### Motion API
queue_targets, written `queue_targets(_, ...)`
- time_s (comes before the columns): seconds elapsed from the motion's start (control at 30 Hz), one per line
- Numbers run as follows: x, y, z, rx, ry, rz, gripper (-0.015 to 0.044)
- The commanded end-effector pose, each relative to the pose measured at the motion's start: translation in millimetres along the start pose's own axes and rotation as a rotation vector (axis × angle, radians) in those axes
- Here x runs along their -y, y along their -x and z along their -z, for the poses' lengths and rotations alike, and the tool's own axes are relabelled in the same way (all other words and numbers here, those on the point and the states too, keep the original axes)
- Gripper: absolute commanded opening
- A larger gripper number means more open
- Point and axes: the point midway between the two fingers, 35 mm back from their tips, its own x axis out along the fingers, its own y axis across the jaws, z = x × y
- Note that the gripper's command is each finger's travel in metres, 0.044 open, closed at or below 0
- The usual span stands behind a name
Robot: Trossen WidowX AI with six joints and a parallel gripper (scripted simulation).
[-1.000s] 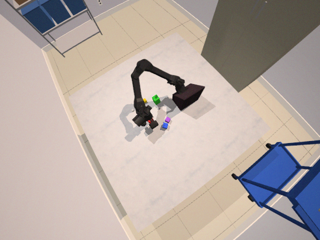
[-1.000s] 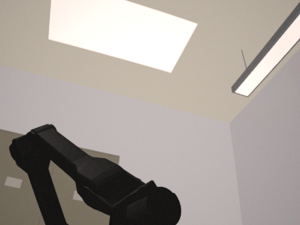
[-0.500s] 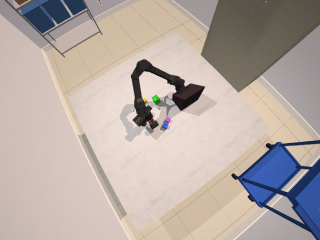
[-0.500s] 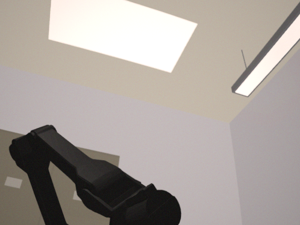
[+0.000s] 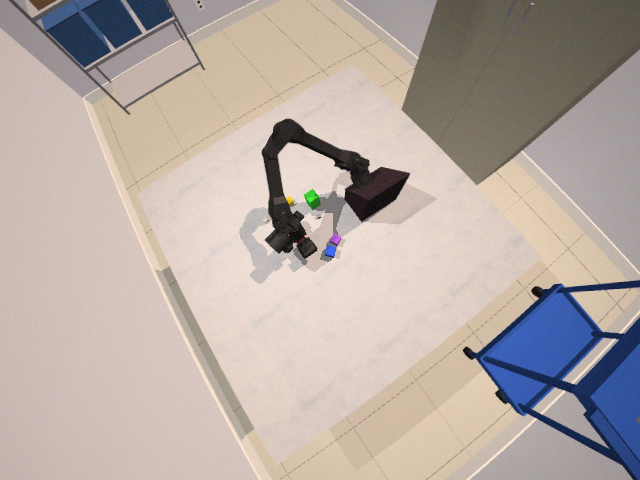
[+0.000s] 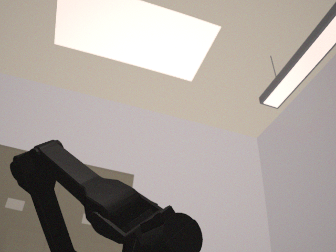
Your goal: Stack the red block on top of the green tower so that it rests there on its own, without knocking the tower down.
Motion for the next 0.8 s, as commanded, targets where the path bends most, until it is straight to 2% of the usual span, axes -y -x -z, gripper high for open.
queue_targets(0.0, 0.3, 1.3, -0.5, 0.001, 0.001, 0.000, 0.0111)
queue_targets(0.13, -0.2, 14.8, -0.6, 0.002, 0.003, 0.001, 0.0006)
queue_targets(0.17, -0.3, 19.5, -0.6, 0.003, 0.003, 0.002, 0.0000)
queue_targets(0.77, -1.3, 101.9, -0.1, 0.003, 0.005, 0.001, 0.0000)
